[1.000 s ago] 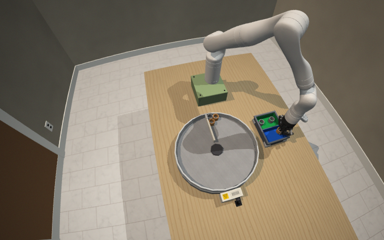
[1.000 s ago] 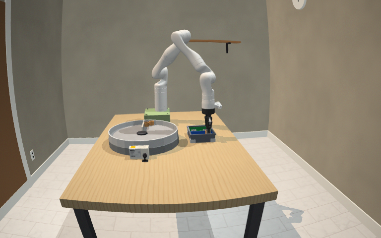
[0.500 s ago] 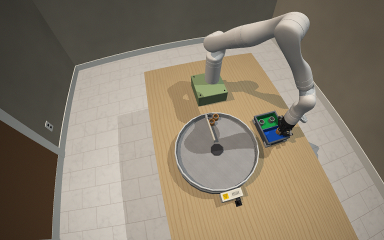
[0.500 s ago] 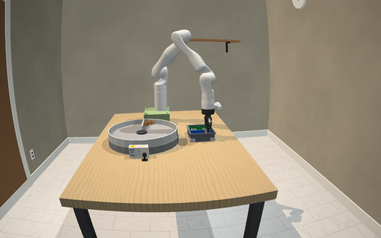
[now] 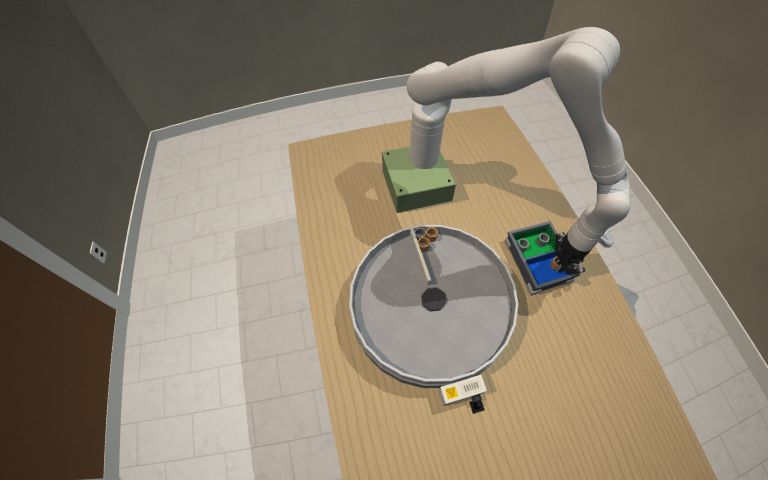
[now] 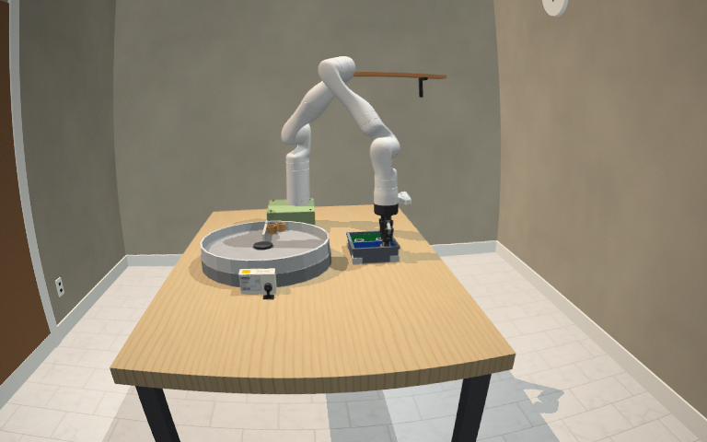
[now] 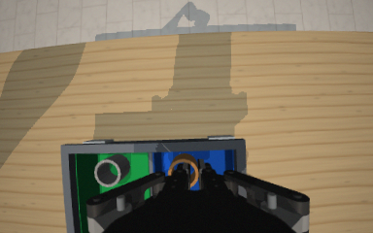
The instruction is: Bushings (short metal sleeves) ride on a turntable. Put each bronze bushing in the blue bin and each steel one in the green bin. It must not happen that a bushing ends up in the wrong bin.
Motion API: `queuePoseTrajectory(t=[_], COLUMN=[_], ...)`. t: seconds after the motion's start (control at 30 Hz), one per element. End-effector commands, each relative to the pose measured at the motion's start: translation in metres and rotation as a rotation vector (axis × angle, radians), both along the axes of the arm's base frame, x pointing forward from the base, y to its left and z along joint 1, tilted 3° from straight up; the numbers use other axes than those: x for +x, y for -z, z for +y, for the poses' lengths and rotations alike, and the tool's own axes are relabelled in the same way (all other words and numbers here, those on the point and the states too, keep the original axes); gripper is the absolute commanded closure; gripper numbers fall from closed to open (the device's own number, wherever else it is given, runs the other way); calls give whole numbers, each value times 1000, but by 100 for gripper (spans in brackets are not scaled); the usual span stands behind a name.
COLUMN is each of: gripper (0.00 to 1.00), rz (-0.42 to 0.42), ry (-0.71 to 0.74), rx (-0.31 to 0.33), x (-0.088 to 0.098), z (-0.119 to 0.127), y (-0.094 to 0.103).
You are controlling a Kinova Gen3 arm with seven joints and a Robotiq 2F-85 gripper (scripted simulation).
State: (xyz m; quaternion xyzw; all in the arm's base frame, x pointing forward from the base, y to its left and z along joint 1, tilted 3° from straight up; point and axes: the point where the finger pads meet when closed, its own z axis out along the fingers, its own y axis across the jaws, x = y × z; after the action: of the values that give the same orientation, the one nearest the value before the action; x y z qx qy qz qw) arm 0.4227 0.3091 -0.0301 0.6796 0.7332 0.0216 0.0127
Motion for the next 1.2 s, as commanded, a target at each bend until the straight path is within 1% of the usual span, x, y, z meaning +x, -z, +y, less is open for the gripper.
queuePoseTrajectory(t=[0.0,0.6,0.63,1.17], gripper=[100,100,84,84], rz=[1,1,1,1], ry=[-1,-1,-1,0], rx=[-1,-1,-1,-1], x=[0,0,0,0], z=[0,0,0,0], y=[3,5,5,4])
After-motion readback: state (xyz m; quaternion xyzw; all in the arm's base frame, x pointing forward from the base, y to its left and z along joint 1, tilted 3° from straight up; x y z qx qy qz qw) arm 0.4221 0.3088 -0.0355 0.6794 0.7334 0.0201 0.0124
